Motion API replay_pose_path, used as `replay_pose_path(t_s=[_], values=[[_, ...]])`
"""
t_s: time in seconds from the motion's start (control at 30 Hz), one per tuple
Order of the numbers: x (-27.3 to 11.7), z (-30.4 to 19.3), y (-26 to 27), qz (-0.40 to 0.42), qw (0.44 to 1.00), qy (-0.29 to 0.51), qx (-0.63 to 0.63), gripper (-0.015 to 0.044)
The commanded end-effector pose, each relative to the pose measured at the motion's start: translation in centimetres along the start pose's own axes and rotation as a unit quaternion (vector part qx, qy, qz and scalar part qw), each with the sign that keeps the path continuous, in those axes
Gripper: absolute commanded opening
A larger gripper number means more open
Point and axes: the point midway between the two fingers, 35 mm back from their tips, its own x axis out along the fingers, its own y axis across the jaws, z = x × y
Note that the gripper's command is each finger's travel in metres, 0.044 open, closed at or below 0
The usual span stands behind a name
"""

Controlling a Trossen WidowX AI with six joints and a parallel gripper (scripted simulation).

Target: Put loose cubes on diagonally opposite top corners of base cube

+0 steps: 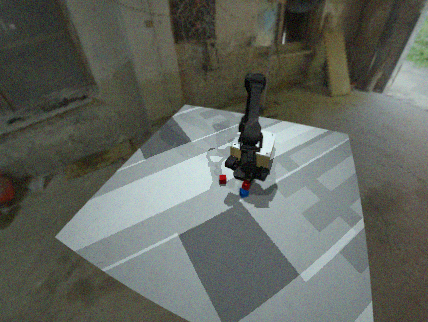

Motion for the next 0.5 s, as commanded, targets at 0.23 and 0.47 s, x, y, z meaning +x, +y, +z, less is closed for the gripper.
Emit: replay_pose_path(t_s=[0.23, 0.47], values=[[-2.5, 0.4, -7.8, -0.001, 0.956, -0.001, 0.292, 0.0265], [-4.0, -0.5, -12.2, -0.001, 0.889, -0.001, 0.459, 0.0265]])
